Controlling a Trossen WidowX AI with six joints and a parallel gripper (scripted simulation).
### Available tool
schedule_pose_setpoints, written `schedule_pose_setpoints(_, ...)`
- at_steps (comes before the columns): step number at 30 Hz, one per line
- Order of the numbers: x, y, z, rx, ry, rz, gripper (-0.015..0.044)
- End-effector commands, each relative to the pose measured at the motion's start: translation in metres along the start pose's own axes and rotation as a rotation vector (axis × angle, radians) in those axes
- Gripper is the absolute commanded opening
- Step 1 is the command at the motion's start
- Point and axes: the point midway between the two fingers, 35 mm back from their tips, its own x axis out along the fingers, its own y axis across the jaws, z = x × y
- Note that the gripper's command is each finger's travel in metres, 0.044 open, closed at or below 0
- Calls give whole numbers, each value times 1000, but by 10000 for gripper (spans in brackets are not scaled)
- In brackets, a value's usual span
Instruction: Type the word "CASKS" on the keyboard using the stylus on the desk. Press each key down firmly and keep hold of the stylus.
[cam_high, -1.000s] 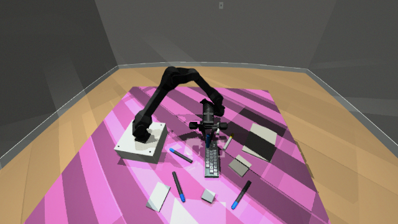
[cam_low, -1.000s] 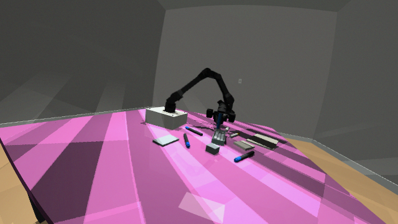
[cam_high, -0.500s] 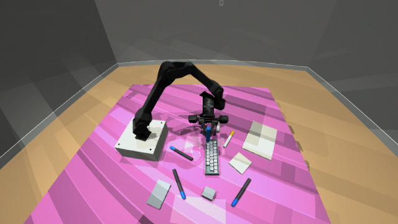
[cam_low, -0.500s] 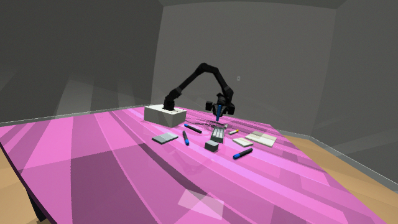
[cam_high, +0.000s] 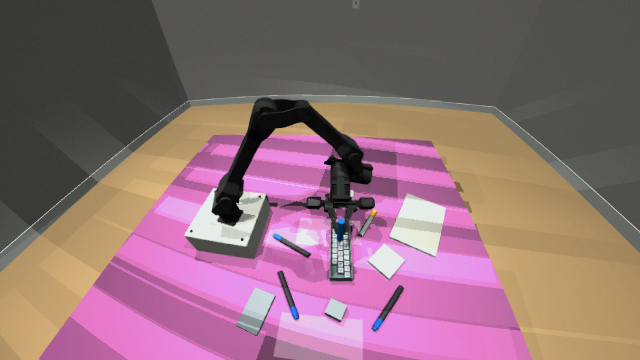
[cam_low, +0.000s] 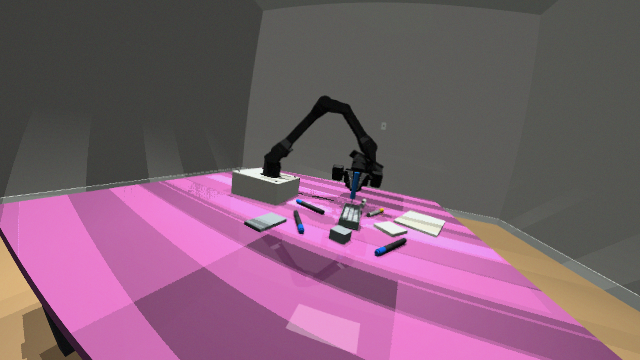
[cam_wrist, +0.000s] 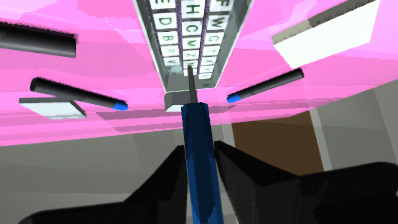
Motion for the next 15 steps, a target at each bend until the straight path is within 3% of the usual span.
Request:
schedule_pose_setpoints(1,18,-2,-14,-4,9,-3,0)
schedule_pose_setpoints(9,53,-4,-43,1,35,2,0)
schedule_pose_setpoints(15,59,-4,-35,1,33,3,0)
